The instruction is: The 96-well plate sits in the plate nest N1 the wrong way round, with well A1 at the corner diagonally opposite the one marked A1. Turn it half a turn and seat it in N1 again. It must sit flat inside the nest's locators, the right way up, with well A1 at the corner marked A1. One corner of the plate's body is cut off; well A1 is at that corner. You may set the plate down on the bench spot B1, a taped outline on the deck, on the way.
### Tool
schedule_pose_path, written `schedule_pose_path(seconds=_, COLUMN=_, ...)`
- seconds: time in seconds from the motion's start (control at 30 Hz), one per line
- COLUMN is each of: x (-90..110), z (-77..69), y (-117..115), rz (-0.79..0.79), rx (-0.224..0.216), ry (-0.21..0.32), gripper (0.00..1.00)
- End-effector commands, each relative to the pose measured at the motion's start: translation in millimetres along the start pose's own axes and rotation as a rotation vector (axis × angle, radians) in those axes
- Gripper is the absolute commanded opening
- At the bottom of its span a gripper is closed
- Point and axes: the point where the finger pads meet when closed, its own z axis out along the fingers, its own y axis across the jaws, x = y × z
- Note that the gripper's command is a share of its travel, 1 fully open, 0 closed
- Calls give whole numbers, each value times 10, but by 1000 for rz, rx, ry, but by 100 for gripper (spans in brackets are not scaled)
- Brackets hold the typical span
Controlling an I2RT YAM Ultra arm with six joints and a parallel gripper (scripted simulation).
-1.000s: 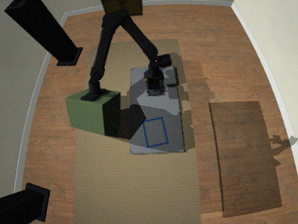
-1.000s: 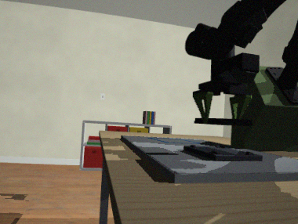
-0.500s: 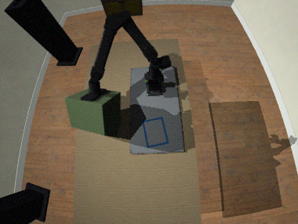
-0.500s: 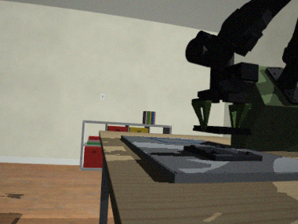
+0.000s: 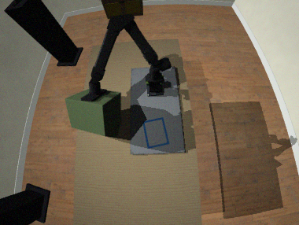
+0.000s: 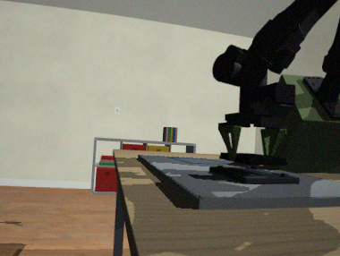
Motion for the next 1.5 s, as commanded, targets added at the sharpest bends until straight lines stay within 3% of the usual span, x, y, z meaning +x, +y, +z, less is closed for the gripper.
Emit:
schedule_pose_path(seconds=0.0, x=-3, z=-10, y=-59, rz=5, rx=21, ry=-5, gripper=0)
schedule_pose_path(seconds=0.13, x=-6, z=57, y=-59, rz=5, rx=21, ry=-5, gripper=0)
schedule_pose_path(seconds=1.47, x=3, z=109, y=-37, rz=5, rx=21, ry=-5, gripper=0)
